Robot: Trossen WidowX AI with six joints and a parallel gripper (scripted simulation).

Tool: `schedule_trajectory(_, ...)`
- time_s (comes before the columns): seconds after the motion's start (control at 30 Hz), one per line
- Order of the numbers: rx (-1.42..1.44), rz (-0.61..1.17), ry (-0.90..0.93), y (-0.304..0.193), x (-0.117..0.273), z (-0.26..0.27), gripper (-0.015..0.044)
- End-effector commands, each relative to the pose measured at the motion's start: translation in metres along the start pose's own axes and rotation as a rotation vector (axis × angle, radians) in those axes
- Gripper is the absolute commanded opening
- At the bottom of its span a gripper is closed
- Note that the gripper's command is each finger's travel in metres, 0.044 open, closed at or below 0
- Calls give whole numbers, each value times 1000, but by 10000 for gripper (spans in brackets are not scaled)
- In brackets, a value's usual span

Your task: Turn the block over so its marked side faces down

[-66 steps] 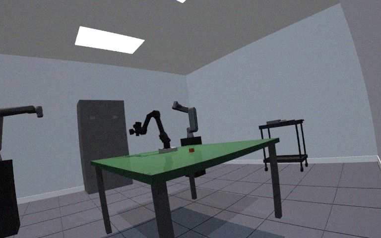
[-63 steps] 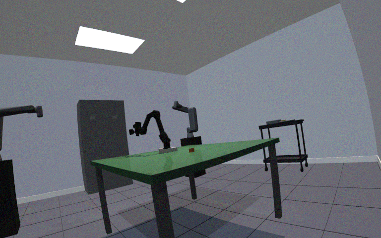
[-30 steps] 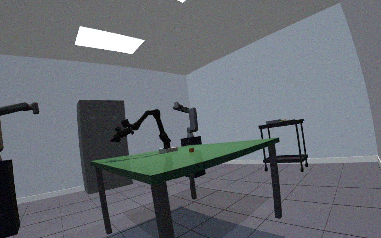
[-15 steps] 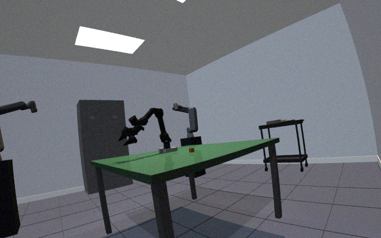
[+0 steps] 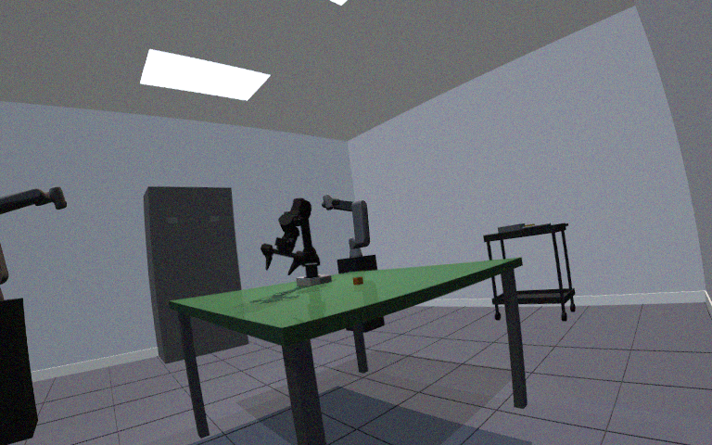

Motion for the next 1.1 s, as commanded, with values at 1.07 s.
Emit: schedule_trajectory(1.07,684,385,510,-128,130,272,440)
Point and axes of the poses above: the point midway between the two fingers, 35 mm back from their tips, its own x axis back along the fingers, its own z axis across the jaws, y = z × x, the point moved 1 cm from there along x, back along the fingers, and after that the axes turned 3 degrees about -x, right-handed, at the moved point
